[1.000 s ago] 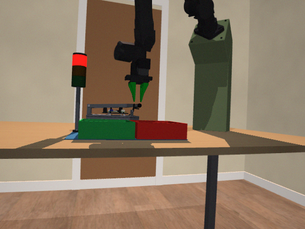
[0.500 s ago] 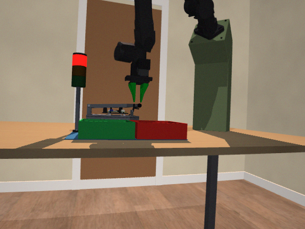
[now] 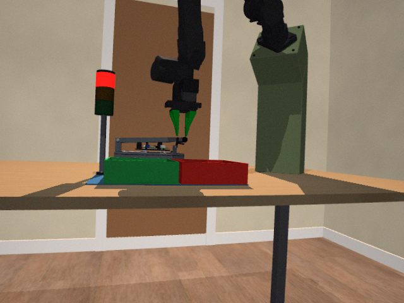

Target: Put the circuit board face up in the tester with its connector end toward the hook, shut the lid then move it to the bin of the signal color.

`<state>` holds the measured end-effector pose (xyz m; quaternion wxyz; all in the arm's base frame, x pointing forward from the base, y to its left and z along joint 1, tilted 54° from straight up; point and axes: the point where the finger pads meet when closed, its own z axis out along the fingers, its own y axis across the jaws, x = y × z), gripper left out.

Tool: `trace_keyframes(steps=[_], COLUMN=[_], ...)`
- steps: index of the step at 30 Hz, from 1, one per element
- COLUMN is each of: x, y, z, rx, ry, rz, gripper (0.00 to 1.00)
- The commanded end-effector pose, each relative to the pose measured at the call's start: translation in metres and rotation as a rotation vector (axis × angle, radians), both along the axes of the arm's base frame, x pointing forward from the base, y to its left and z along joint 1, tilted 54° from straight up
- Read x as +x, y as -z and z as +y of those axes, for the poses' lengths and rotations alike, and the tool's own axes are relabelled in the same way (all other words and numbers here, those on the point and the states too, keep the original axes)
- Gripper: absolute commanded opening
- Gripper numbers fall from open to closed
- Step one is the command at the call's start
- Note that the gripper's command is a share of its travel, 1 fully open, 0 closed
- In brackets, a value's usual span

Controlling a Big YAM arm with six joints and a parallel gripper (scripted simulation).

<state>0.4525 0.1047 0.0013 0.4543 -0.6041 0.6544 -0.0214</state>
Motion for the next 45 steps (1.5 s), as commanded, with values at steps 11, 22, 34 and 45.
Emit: trace_keyframes(steps=[11,22,34,45], x=[0.013,0.009,0.009,0.010], y=[0.015,0.020,0.020,0.018], z=[0.015,0.008,0.008,0.008], rx=[0.007,0.005,0.005,0.005], ry=[-0.002,0.012,0.012,0.012], rz=[0.004,0.014,0.014,0.012], gripper=[0.26,0.26,0.26,0.00])
